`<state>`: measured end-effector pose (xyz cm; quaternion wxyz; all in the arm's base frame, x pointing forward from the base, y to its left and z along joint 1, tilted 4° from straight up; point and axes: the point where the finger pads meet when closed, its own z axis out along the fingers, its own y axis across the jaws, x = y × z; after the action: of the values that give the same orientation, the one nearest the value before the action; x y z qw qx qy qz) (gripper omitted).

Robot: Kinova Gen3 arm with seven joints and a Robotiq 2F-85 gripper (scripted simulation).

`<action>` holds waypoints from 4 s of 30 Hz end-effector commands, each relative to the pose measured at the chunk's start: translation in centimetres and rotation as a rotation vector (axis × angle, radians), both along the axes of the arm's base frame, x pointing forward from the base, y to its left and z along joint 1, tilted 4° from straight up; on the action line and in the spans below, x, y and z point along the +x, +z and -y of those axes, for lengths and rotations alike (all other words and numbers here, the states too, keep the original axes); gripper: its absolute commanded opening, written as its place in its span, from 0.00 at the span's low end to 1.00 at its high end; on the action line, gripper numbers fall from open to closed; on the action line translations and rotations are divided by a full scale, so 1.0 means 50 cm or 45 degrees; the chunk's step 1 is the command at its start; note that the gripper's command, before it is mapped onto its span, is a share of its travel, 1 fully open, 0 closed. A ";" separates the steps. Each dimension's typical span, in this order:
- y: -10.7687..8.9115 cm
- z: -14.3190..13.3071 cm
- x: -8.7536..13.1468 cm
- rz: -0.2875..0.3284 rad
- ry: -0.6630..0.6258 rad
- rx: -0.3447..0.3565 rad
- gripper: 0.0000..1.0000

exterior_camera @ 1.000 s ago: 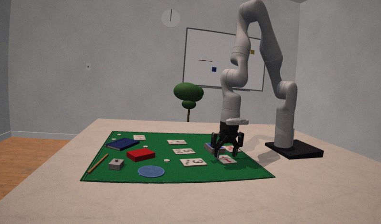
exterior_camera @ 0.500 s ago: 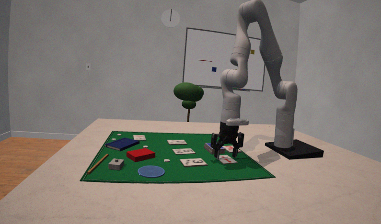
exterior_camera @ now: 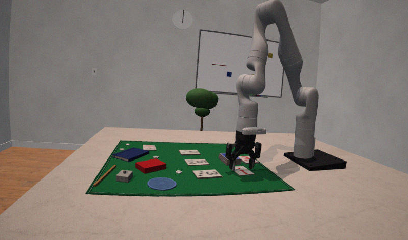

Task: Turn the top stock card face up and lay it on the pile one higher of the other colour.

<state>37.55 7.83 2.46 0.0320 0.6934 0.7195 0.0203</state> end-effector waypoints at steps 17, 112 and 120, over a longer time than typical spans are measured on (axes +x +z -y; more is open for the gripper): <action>-0.004 0.000 0.001 0.001 0.000 0.000 0.85; 0.075 -0.001 -0.005 0.001 0.000 0.000 0.72; 0.075 -0.001 -0.005 0.001 0.001 0.000 0.72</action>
<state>37.25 7.89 6.18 0.0318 0.6933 0.7197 0.0199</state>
